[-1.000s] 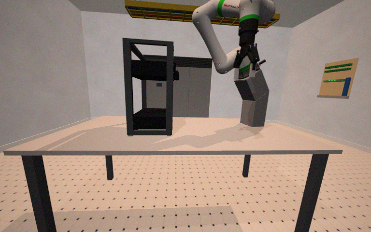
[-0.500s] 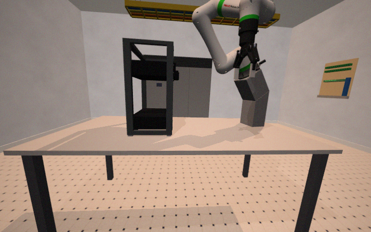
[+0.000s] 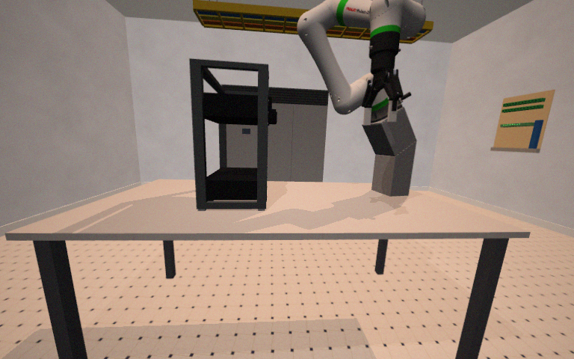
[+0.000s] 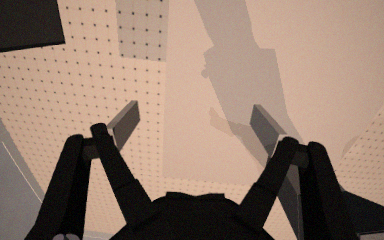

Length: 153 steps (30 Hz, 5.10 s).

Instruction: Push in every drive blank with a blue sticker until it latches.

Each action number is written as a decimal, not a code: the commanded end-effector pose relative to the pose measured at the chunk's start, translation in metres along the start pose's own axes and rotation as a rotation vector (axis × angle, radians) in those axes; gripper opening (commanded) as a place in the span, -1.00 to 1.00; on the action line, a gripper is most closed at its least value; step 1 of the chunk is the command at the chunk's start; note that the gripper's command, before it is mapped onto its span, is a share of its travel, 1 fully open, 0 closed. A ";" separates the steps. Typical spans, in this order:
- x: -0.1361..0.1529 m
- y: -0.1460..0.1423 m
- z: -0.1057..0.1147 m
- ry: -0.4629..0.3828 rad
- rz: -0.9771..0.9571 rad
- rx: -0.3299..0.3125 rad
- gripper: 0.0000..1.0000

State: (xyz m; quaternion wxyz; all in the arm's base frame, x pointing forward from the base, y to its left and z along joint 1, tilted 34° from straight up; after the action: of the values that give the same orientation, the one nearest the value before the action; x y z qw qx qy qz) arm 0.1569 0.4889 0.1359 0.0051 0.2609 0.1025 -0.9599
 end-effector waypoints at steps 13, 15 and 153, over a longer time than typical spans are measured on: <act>0.026 -0.004 -0.031 -0.093 -0.042 -0.018 1.00; 0.031 -0.005 -0.038 -0.114 -0.054 -0.023 1.00; -0.316 0.427 0.008 0.816 -1.332 -1.461 1.00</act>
State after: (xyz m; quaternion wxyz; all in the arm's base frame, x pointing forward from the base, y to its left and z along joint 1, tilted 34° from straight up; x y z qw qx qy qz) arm 0.4608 0.0657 0.2101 -0.4100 0.3732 0.7674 -0.3221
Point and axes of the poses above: the point where the finger pads meet when closed, its own z axis back along the fingers, its own y axis across the jaws, x = y × z, the point moved 1 cm from there along z, back along the fingers, and after that the axes turned 15 degrees about -z, right-handed, at the moved point
